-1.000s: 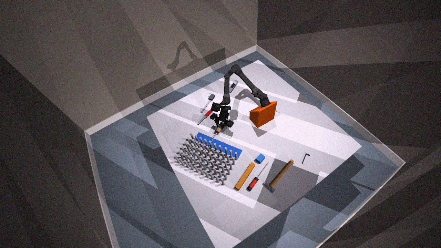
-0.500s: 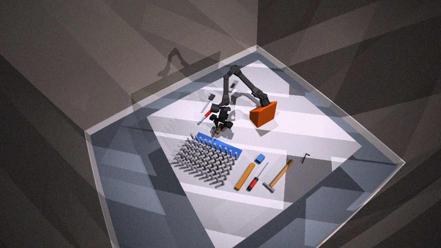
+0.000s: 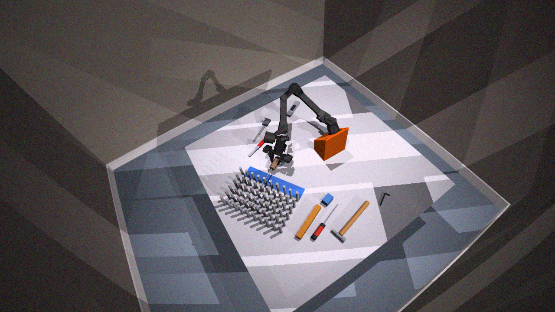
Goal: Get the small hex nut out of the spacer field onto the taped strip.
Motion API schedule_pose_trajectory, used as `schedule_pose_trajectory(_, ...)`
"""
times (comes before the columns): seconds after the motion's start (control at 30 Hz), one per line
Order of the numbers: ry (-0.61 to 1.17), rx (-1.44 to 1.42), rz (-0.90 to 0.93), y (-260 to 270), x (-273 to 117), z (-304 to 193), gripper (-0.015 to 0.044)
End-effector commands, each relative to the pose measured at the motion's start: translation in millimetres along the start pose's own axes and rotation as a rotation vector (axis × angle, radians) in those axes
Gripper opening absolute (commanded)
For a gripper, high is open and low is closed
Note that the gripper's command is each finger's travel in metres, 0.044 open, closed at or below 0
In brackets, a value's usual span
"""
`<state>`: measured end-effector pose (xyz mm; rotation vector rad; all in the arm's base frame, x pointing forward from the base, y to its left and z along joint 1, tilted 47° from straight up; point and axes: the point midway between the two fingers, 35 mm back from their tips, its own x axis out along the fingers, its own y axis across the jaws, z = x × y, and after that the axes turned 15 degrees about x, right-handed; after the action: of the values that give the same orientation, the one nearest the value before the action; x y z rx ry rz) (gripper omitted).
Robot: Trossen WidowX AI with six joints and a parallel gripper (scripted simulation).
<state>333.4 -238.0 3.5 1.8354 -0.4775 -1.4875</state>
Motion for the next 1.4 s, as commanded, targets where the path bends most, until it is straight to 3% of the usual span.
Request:
schedule_pose_trajectory(0.0,0.006,0.004,0.002,0,1,-6,0.0000)
schedule_pose_trajectory(1.37,0.007,0.005,0.002,-6,13,-32,0.0000)
